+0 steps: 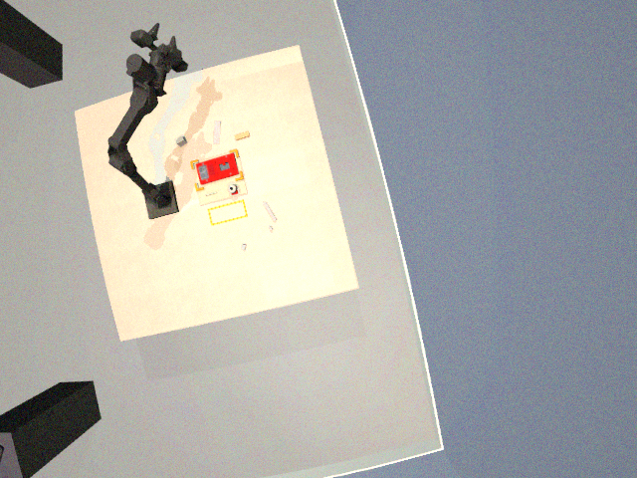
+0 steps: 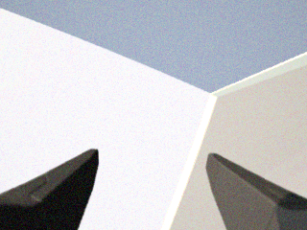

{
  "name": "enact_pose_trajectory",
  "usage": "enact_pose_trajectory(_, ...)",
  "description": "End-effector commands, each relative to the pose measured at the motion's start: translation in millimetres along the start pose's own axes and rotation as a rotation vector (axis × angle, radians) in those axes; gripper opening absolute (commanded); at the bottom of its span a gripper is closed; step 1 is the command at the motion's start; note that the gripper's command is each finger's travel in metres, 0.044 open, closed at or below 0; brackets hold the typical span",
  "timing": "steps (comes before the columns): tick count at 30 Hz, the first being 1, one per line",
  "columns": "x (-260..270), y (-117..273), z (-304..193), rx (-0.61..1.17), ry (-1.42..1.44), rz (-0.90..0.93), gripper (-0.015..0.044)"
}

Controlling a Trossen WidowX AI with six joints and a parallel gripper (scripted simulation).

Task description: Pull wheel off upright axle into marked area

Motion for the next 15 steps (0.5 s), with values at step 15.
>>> enact_pose_trajectory(15,-164,136,149,-0.507,-0.415,-0.727,0.03)
Point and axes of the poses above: the point midway between the two fingers, 35 mm back from their tips, its own y axis back along the fingers, its own x axis across the jaws, z = x × y, the point moved 5 cm from there along y, back along the fingers, and after that the axes turned 10 degrees about -y, right-handed, at the moved point
